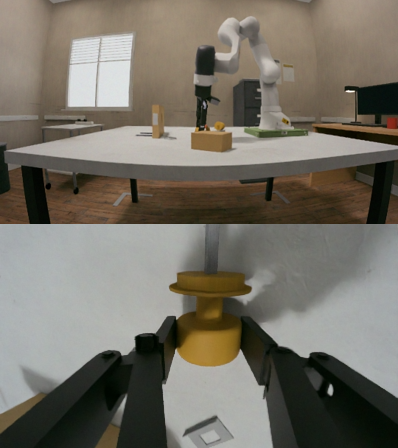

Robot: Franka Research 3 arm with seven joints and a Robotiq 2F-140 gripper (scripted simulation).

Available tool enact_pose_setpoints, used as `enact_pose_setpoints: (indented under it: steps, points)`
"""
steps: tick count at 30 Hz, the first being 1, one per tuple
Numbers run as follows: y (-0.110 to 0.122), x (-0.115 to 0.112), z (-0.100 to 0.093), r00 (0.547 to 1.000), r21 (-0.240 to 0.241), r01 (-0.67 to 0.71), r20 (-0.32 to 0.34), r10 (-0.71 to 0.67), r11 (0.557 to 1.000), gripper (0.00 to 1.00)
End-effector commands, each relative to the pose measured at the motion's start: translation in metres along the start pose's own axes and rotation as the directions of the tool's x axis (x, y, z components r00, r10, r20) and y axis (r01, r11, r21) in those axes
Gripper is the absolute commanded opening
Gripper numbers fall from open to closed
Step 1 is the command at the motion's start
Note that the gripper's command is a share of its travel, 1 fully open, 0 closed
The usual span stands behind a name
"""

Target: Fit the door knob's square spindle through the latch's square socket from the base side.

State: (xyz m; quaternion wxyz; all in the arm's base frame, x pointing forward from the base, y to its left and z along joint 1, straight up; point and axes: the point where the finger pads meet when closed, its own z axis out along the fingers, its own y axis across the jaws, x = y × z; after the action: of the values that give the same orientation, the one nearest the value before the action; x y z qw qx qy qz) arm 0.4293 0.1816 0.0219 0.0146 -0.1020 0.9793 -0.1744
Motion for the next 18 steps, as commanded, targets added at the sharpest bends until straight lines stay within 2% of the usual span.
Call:
enact_pose_setpoints:
  steps: [1, 10, 18]
  points:
    - [0.000, 0.000, 0.001, 1.000, 0.000, -0.002, 0.001, 0.002, 1.000, 0.42]
    - [-0.001, 0.000, -0.001, 1.000, 0.000, -0.002, 0.001, 0.002, 1.000, 0.42]
    - [-0.007, 0.000, -0.018, 1.000, 0.000, -0.002, 0.001, 0.002, 1.000, 0.42]
